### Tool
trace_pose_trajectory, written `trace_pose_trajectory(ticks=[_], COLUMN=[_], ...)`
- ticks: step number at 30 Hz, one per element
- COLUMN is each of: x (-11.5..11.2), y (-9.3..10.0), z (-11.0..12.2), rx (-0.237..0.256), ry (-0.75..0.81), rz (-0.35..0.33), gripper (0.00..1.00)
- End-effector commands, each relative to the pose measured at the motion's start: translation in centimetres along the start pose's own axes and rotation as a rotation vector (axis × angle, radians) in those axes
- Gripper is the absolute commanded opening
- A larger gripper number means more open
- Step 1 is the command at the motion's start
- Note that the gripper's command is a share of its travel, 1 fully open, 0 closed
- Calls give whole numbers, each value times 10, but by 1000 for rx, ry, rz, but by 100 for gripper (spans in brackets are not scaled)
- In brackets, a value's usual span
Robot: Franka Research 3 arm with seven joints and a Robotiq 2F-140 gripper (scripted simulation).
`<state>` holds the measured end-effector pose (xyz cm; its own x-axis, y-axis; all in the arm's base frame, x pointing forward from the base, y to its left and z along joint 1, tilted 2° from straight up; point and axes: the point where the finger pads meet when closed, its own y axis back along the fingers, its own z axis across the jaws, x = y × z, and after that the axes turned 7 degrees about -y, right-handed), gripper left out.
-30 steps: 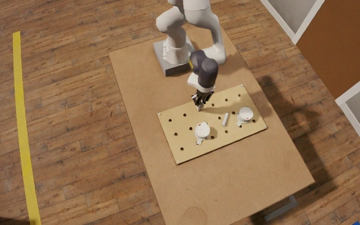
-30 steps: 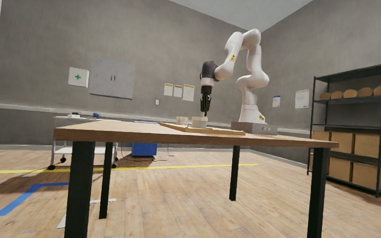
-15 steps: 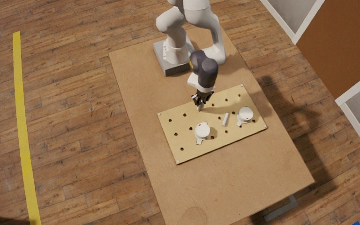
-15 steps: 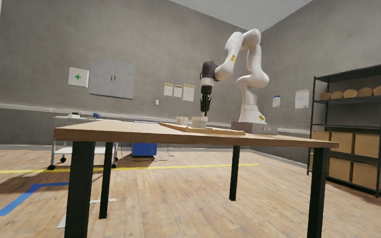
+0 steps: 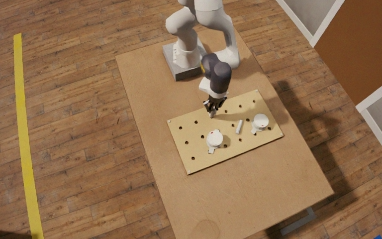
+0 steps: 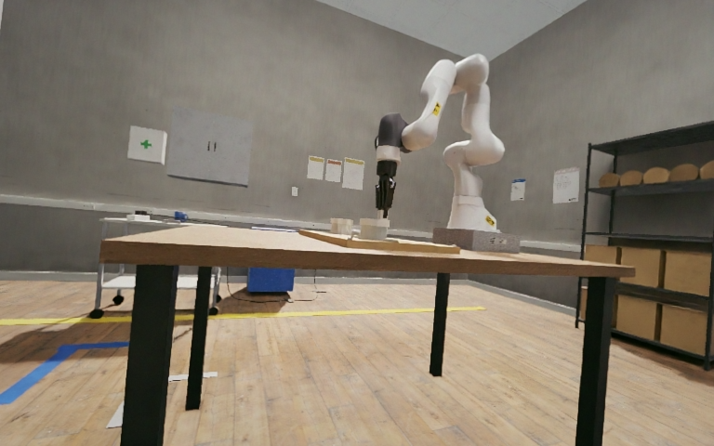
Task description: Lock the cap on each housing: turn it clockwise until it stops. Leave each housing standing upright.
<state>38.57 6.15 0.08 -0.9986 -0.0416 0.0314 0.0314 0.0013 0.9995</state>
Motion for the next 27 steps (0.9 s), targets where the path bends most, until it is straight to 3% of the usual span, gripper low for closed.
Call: trace_pose_trajectory(ticks=[1, 27], x=[0, -1], y=[0, 0], z=[1, 2], rx=[-1, -1], ry=[4, 4], rz=[-2, -2], gripper=[10, 10])
